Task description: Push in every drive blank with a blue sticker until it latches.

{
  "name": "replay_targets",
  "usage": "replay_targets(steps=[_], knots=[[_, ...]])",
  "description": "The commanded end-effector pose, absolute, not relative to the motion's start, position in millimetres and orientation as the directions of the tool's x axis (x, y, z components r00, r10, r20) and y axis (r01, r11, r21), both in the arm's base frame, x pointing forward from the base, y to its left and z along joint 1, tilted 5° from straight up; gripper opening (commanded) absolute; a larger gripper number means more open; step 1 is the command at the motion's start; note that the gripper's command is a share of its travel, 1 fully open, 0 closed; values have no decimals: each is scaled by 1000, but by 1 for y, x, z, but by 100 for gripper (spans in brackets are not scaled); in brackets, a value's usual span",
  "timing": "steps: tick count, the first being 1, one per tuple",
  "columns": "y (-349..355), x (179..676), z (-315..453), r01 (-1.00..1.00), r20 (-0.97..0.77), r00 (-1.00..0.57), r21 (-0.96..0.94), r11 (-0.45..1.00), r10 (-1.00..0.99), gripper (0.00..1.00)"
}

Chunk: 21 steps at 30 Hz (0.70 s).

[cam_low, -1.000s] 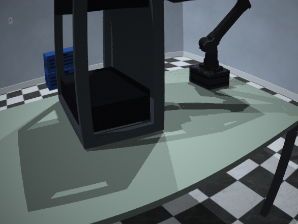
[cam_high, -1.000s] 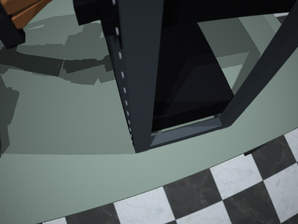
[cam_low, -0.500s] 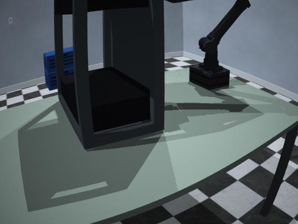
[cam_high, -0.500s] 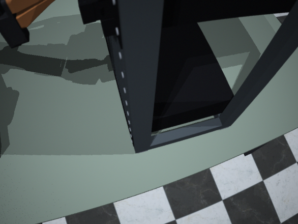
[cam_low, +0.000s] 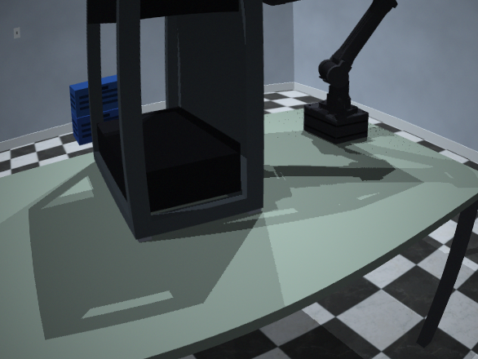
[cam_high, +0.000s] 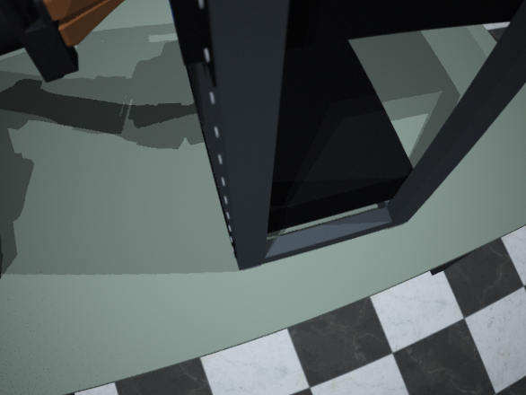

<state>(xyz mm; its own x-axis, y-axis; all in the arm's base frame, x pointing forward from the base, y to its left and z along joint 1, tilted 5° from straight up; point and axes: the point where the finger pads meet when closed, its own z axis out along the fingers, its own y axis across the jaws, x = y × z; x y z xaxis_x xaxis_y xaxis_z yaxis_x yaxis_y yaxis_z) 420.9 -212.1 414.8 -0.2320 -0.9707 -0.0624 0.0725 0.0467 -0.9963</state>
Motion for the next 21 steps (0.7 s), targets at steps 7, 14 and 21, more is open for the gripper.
replay_targets(steps=[7,14,21], knots=[[-218,431,409,70,-56,-236,-997,41,-970,0],[-218,434,412,71,-56,-233,-997,40,-971,0],[-218,434,412,71,-56,-233,-997,40,-971,0]])
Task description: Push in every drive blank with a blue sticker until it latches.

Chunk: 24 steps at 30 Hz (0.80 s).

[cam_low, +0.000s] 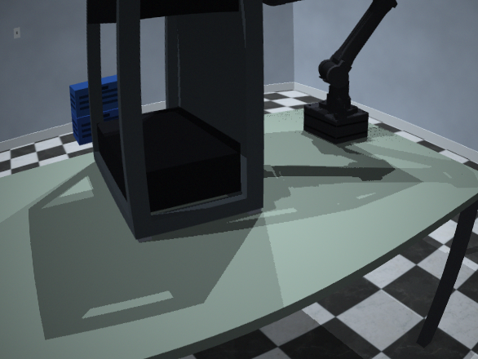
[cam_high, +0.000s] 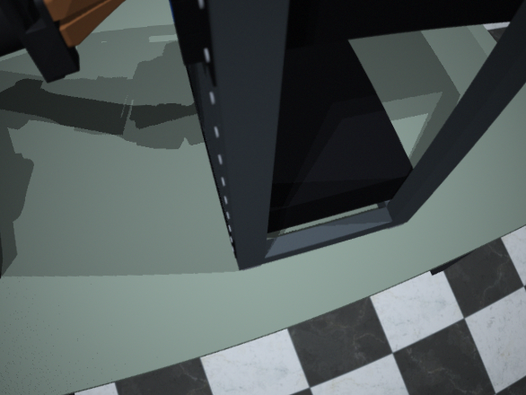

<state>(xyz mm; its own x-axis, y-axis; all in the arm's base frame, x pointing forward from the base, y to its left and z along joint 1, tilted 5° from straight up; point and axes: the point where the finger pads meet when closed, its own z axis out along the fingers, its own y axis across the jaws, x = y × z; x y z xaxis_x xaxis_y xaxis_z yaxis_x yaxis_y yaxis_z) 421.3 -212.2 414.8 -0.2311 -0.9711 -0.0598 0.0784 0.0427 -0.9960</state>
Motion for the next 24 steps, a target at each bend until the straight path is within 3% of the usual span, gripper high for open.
replay_targets(steps=[1,19,24], knots=[[-218,434,412,71,-56,-233,-997,40,-971,0],[-218,434,411,69,-57,-234,-997,42,-971,0],[-216,409,404,58,-65,-244,-997,52,-968,0]])
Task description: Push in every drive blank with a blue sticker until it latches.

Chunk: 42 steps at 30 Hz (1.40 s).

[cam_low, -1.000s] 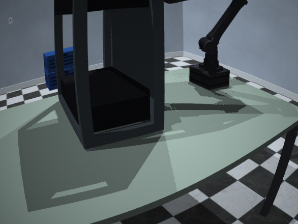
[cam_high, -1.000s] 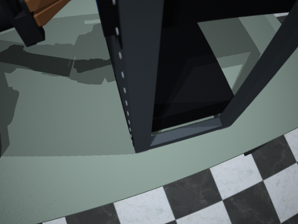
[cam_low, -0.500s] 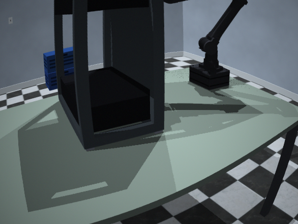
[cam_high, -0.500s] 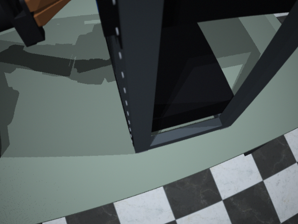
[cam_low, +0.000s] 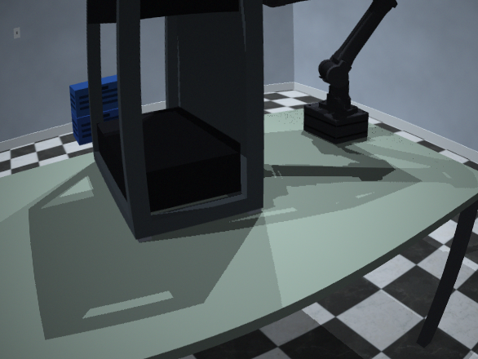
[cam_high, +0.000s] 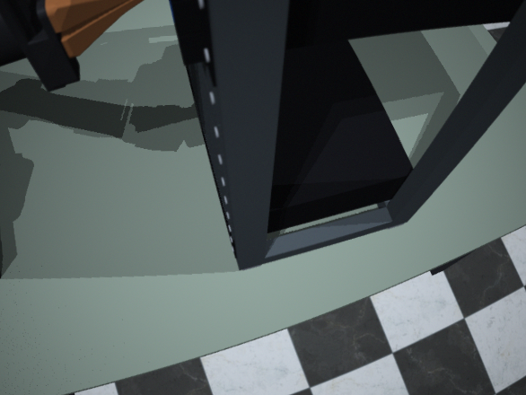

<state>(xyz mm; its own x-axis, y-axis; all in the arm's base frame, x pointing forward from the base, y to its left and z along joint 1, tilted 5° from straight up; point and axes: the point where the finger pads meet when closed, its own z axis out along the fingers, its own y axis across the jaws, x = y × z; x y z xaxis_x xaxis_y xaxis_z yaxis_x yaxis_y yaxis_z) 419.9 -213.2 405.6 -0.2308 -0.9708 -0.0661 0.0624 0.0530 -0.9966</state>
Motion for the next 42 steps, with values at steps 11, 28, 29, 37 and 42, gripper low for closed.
replay_targets(steps=[11,28,29,37,42], knots=[[-198,339,397,60,-79,-244,-996,67,-967,0],[-192,313,395,58,-77,-244,-996,65,-967,0],[-191,311,397,62,-75,-243,-996,62,-967,0],[-181,275,395,59,-81,-243,-996,69,-967,0],[-173,249,395,60,-81,-243,-996,68,-967,0]])
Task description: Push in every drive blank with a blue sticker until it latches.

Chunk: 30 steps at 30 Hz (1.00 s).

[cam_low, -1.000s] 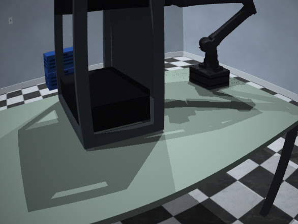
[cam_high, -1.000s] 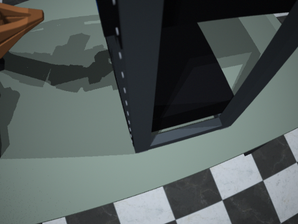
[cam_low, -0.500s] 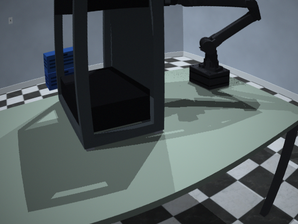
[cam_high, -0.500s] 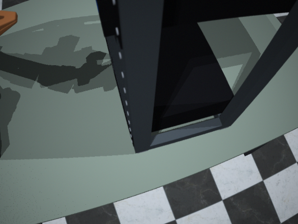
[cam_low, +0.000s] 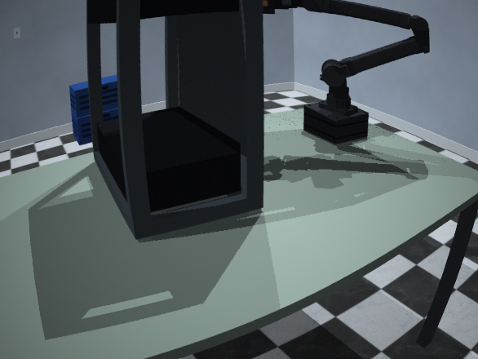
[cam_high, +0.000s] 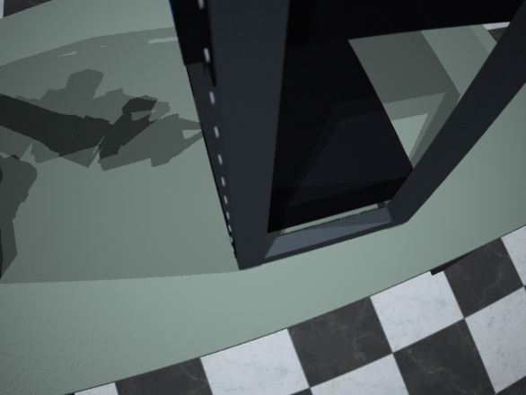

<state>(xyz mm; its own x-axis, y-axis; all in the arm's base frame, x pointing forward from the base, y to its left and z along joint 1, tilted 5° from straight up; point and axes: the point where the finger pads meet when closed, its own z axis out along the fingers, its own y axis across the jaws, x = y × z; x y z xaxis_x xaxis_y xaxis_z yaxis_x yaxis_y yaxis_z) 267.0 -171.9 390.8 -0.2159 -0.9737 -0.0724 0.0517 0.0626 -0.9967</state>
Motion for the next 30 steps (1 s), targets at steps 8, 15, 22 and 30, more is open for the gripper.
replay_targets(steps=[8,15,22,30], knots=[[-161,207,395,62,-81,-243,-996,68,-967,0],[-156,190,400,69,-54,-243,-997,38,-969,0],[-152,177,399,66,-53,-243,-997,38,-969,0],[-151,174,403,65,-49,-243,-997,34,-969,0]])
